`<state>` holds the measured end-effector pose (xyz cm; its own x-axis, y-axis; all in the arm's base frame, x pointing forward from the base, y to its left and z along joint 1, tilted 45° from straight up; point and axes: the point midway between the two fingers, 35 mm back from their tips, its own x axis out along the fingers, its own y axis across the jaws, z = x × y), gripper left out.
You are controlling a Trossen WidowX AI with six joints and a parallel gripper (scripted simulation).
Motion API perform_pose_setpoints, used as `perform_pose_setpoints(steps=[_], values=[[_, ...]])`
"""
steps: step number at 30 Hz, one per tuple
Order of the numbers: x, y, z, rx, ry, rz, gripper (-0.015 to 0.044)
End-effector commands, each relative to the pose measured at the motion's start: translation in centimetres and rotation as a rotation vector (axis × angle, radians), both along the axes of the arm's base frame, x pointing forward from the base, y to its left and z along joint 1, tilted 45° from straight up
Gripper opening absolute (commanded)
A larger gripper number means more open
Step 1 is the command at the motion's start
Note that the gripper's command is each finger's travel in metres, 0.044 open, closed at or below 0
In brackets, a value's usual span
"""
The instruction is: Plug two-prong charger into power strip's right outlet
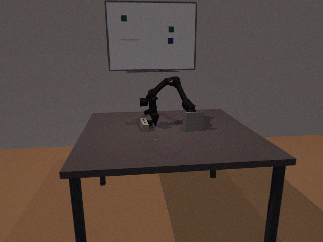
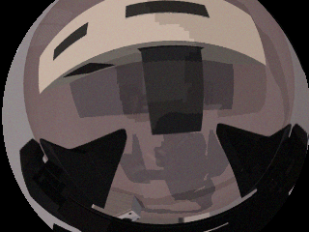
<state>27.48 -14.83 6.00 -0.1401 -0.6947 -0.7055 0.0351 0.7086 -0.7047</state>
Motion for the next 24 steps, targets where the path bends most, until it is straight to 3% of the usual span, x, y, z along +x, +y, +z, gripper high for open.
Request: perform_pose_setpoints(steps=[1, 24], values=[[-0.5, 0.0, 0.1, -0.001, -0.001, 0.003, 0.0440], [-2.3, 0.5, 0.2, 0.002, -0.023, 0.023, 0.0440]])
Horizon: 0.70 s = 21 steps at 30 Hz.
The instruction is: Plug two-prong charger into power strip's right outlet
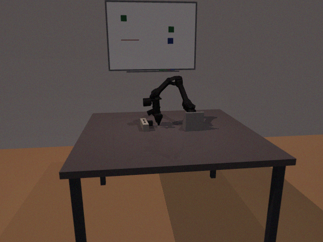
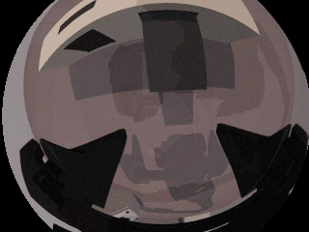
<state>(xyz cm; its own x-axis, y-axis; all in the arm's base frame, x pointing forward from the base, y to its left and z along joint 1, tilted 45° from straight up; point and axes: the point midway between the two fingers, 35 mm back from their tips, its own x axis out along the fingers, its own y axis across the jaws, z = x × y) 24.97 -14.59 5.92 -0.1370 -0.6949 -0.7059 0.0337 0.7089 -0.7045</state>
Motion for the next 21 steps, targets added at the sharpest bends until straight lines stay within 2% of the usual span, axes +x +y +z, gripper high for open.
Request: perform_pose_setpoints(steps=[1, 11, 21], values=[[0.5, 0.6, 0.6, 0.003, -0.053, 0.050, 0.0440], [2.5, 5.2, 5.4, -0.016, -0.417, 0.418, 0.0440], [2.5, 5.3, 5.5, -0.017, -0.424, 0.424, 0.0440]])
